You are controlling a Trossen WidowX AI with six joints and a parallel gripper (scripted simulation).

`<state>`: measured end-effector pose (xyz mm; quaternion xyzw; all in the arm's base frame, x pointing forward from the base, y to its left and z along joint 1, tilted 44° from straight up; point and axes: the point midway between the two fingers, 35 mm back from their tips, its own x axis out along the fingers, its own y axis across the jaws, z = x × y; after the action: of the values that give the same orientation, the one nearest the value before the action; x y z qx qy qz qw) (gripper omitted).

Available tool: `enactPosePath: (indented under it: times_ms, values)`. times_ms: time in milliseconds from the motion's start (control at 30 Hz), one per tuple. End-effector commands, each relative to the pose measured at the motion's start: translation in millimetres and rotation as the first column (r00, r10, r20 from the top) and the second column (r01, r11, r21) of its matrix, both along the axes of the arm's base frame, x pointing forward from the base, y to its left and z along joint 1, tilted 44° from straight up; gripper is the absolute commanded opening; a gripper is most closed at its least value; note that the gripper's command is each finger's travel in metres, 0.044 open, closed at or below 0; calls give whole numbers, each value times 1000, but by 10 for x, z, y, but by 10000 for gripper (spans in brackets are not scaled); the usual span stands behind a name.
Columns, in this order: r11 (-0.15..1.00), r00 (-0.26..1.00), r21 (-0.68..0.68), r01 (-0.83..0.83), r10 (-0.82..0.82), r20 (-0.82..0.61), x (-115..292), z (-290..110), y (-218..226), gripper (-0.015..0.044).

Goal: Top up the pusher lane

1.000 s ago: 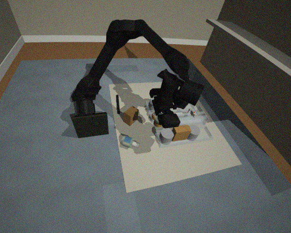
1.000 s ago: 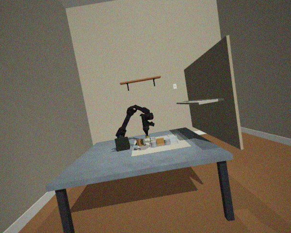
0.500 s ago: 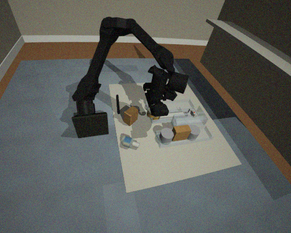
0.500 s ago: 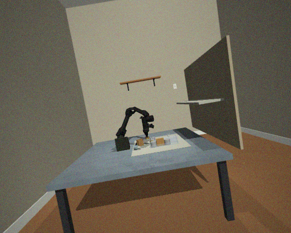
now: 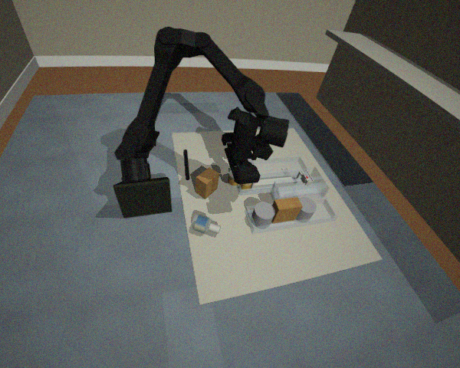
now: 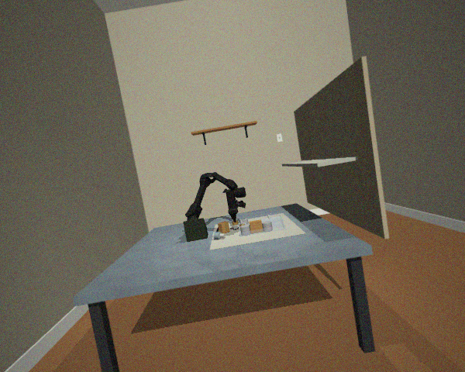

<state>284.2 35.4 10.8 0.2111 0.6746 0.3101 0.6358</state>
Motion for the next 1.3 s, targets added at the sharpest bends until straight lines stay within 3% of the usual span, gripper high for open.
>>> enactPosePath:
  times_ms: [0, 1267]
  values:
    - [1000, 1000, 4, 5, -5, -4, -24, -56, 71, 0]
    - [1000, 1000, 4, 5, -5, -3, 117, -61, 94, 0]
